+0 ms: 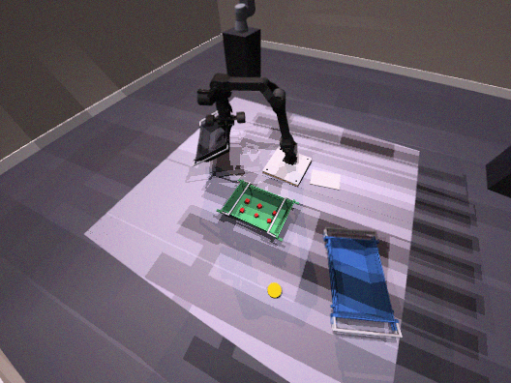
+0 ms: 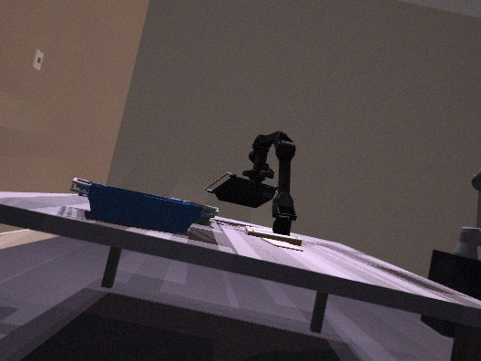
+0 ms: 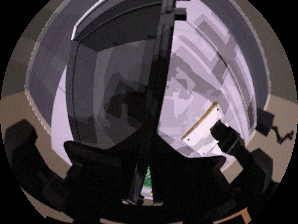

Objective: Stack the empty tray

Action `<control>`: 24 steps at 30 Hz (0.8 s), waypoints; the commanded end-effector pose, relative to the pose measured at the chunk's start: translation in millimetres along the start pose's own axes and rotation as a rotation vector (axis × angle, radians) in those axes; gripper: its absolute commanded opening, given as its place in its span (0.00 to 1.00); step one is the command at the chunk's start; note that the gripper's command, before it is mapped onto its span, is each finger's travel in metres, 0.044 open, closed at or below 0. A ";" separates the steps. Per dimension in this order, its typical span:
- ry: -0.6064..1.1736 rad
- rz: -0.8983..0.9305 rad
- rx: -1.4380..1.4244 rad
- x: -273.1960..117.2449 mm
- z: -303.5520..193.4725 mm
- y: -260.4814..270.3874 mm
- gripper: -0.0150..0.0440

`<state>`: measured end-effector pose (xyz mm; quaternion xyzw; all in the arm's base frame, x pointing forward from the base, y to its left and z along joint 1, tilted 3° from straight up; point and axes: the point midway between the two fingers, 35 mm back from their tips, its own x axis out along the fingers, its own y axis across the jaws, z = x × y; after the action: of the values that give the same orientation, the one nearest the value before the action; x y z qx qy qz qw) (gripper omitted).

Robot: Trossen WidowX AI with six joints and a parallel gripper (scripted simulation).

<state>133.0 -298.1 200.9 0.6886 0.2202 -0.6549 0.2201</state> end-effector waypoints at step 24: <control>-0.008 0.026 -0.266 -6.1 -101.3 2.9 0.25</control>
<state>208.8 -246.7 205.4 0.6554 0.2976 -0.6248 0.3026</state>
